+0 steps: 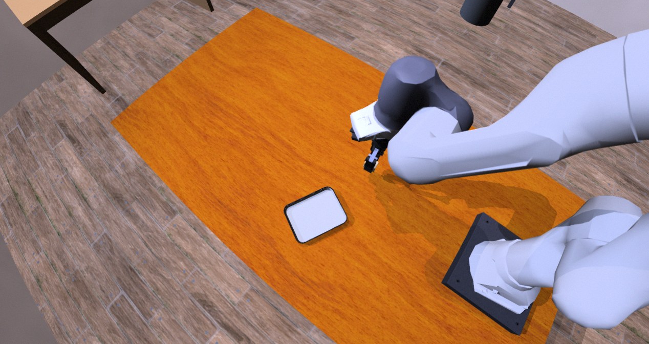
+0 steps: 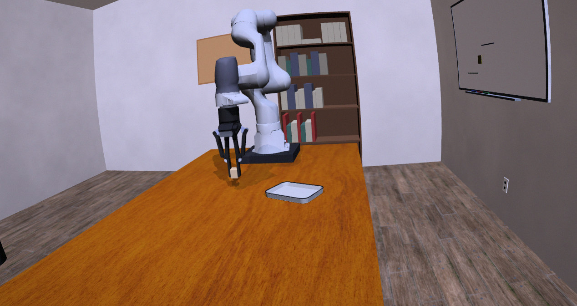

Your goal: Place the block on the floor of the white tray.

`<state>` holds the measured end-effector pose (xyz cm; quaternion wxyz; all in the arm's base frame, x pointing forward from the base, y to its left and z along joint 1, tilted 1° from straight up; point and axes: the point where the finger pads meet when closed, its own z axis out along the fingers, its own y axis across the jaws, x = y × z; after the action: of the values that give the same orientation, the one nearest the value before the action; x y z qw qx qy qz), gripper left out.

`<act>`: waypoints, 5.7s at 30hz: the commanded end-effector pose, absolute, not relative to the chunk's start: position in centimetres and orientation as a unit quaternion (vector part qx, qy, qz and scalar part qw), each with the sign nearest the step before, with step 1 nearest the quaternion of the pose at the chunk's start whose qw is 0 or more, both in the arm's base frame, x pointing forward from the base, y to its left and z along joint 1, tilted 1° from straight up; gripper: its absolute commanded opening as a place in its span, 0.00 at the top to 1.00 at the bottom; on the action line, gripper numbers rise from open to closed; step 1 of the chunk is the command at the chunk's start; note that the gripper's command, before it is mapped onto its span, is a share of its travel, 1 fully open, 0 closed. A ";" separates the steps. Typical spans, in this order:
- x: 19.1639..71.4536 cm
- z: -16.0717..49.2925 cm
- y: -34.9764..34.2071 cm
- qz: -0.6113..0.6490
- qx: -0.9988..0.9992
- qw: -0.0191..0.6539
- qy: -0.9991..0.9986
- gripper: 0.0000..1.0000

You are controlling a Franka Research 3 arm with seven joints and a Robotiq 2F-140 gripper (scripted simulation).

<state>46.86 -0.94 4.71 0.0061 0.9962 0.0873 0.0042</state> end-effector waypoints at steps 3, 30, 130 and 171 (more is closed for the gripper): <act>46.4 5.1 -0.9 -0.004 0.996 0.005 0.088 0.90; 49.7 5.2 16.7 -0.004 0.996 0.005 0.088 0.90; 50.4 -0.2 21.0 -0.004 0.996 0.005 0.088 0.90; 50.5 -0.3 21.0 -0.004 0.996 0.005 0.088 0.90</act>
<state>50.53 21.05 -0.09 0.0046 0.9961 0.0885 -0.0031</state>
